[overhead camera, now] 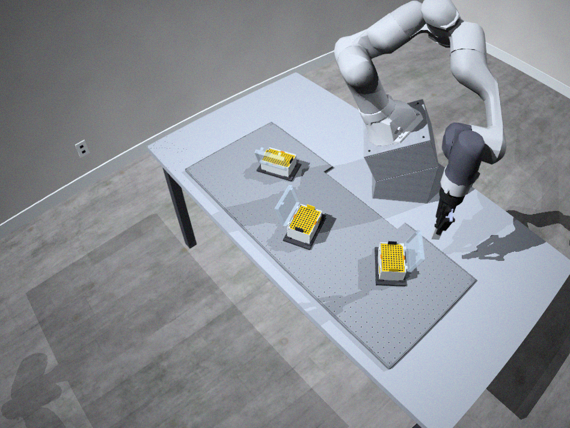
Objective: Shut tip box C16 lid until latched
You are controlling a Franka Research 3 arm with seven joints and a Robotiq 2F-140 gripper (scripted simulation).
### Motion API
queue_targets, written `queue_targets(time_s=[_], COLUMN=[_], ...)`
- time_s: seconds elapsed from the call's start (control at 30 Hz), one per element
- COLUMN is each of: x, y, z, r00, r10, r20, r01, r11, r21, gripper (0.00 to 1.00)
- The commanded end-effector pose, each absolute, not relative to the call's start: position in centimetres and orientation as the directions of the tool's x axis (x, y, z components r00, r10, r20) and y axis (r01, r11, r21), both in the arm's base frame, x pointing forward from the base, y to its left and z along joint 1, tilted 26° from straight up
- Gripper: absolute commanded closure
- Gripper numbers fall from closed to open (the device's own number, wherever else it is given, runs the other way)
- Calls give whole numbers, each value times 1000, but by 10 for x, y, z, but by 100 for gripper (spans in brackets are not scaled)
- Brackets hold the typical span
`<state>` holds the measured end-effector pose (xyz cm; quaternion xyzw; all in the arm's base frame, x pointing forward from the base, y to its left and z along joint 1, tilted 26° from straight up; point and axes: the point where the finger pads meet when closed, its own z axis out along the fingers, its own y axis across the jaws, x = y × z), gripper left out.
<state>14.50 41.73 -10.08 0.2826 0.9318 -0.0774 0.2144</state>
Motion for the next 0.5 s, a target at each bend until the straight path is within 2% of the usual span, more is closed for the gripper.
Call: queue_targets(time_s=[0.0,0.47], x=[146,151], y=[418,415], z=[-102,-115], r00=[-745,-745], r10=[499,499], r20=[-442,-442], r01=[564,564], r11=[826,826], r21=[-17,-17], gripper=[100,100])
